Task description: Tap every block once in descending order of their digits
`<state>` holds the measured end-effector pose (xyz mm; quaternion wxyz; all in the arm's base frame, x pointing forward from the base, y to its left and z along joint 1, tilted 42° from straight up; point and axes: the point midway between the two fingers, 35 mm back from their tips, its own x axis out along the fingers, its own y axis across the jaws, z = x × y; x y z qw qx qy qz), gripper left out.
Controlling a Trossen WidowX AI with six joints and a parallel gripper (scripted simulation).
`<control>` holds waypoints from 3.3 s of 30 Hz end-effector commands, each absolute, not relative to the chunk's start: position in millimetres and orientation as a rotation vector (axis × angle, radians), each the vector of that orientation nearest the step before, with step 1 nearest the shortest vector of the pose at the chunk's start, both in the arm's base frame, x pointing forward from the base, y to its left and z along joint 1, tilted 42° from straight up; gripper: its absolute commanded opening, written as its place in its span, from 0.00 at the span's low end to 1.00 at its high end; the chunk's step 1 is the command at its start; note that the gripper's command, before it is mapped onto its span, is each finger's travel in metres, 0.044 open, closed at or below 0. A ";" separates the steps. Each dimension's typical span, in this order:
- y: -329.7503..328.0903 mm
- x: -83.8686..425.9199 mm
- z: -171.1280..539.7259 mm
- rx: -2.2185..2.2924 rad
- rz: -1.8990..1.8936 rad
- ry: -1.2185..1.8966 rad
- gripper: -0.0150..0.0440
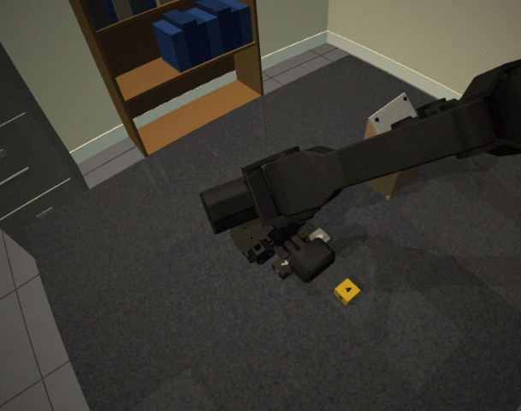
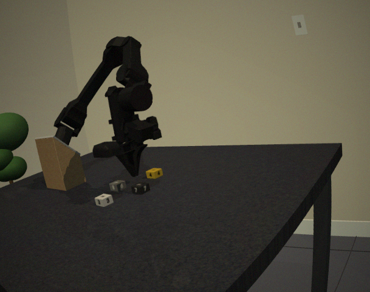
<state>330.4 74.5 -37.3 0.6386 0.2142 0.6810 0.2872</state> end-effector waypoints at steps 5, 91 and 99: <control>83.2 328.8 -45.9 0.497 0.657 1.556 0.29; 169.0 281.8 29.1 0.500 0.660 1.555 0.29; 141.0 287.6 59.5 0.498 0.658 1.557 0.29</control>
